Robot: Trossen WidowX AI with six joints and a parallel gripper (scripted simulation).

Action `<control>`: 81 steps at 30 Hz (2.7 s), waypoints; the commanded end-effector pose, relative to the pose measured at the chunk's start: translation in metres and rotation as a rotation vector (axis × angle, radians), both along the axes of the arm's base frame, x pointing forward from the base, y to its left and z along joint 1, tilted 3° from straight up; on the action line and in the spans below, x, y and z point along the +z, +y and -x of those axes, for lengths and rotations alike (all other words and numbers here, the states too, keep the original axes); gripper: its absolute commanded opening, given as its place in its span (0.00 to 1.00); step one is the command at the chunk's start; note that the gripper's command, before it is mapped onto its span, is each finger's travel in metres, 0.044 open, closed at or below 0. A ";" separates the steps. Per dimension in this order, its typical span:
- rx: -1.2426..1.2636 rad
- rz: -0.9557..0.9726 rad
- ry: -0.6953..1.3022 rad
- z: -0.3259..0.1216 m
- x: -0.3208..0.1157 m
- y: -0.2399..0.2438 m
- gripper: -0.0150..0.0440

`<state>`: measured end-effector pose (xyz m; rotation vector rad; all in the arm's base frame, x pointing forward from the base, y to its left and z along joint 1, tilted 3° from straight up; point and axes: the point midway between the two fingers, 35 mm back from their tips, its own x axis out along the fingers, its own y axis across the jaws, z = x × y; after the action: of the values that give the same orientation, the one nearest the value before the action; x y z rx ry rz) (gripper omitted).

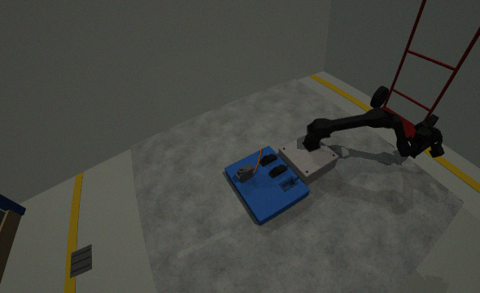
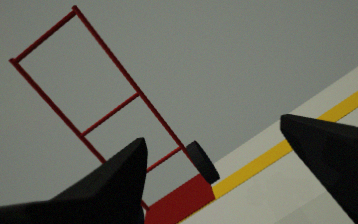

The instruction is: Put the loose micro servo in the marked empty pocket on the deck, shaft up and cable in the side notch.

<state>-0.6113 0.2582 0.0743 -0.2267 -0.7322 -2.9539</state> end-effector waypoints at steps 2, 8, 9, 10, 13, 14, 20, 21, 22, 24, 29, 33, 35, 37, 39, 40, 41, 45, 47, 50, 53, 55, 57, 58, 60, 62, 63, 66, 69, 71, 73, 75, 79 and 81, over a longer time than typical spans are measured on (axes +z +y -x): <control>-0.007 -0.001 -0.003 -0.001 0.000 0.003 1.00; -0.079 0.000 -0.051 -0.018 -0.002 0.040 1.00; -0.100 0.003 -0.060 -0.024 -0.001 0.050 1.00; -0.128 0.006 -0.073 -0.030 0.000 0.064 1.00; -0.204 0.018 -0.122 -0.052 -0.004 0.100 1.00; -0.234 0.022 -0.136 -0.061 -0.003 0.114 1.00; -0.379 0.049 -0.190 -0.113 0.000 0.178 1.00; -0.411 0.047 -0.202 -0.124 -0.001 0.189 1.00; -0.431 0.052 -0.216 -0.134 -0.002 0.198 1.00; -0.484 0.068 -0.242 -0.158 -0.001 0.219 1.00; -0.626 0.086 -0.308 -0.222 0.001 0.267 1.00; -0.692 0.082 -0.358 -0.255 0.001 0.284 1.00; -0.732 0.093 -0.381 -0.276 0.000 0.295 1.00; -0.776 0.102 -0.413 -0.301 -0.001 0.306 1.00; -0.833 0.127 -0.444 -0.333 -0.002 0.318 1.00; -0.859 0.145 -0.456 -0.350 -0.002 0.324 1.00; -0.886 0.164 -0.468 -0.366 -0.002 0.328 1.00; -0.990 0.216 -0.526 -0.428 -0.003 0.341 1.00; -1.009 0.242 -0.529 -0.441 -0.001 0.342 1.00; -1.065 0.272 -0.569 -0.478 -0.003 0.345 1.00; -1.143 0.322 -0.615 -0.529 -0.005 0.346 1.00; -1.193 0.358 -0.645 -0.564 -0.006 0.343 1.00; -1.224 0.372 -0.672 -0.591 -0.005 0.338 1.00; -1.244 0.390 -0.684 -0.605 -0.005 0.336 1.00; -1.292 0.432 -0.711 -0.638 -0.006 0.329 1.00; -1.338 0.463 -0.746 -0.668 -0.008 0.320 1.00; -1.353 0.482 -0.738 -0.679 -0.006 0.316 1.00; -1.405 0.536 -0.771 -0.716 -0.007 0.302 1.00; -1.466 0.602 -0.812 -0.761 -0.007 0.280 1.00; -1.506 0.654 -0.838 -0.790 -0.008 0.262 1.00; -1.543 0.708 -0.859 -0.816 -0.007 0.242 1.00; -1.578 0.770 -0.875 -0.842 -0.008 0.221 1.00; -1.642 0.895 -0.916 -0.887 -0.007 0.173 1.00; -1.669 0.961 -0.934 -0.907 -0.007 0.147 1.00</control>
<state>0.2664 0.4465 0.0662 1.0625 -3.1993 -3.4696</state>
